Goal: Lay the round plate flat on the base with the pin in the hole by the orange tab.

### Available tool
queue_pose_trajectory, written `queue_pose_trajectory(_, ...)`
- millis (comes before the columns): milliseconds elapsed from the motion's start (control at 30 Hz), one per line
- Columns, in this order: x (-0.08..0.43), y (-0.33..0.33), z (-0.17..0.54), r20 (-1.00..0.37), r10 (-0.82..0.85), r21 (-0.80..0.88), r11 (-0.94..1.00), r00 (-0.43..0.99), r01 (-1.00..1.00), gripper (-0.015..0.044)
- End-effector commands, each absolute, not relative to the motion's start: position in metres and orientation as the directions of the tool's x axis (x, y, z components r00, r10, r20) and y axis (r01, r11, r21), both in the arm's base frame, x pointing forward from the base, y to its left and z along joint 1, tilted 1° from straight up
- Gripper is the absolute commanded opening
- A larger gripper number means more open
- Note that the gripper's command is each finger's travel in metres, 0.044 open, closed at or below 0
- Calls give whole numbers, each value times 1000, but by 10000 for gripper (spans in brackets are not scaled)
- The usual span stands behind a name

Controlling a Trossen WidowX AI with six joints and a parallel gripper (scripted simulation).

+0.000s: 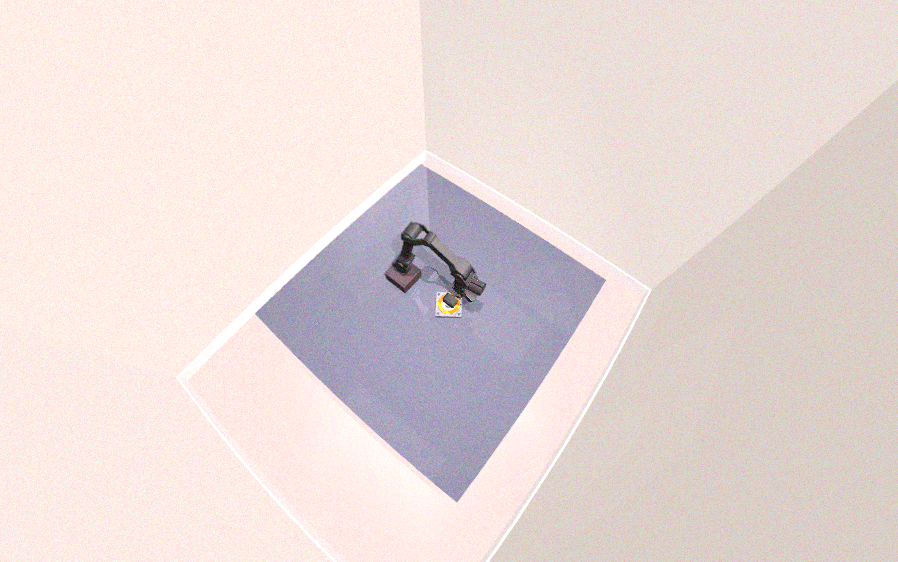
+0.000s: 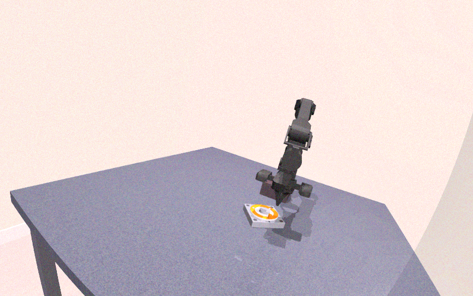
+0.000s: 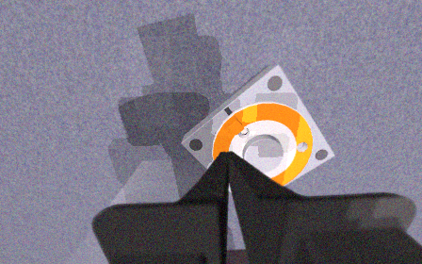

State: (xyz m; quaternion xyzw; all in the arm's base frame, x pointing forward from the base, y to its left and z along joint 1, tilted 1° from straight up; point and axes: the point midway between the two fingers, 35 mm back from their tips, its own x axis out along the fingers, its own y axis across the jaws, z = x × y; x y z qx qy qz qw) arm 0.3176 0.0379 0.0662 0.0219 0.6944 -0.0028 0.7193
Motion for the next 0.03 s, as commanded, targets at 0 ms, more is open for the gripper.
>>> queue_pose_trajectory(0, 318, 38, 66, -999, 26, 28, 999, 36, 35, 0)
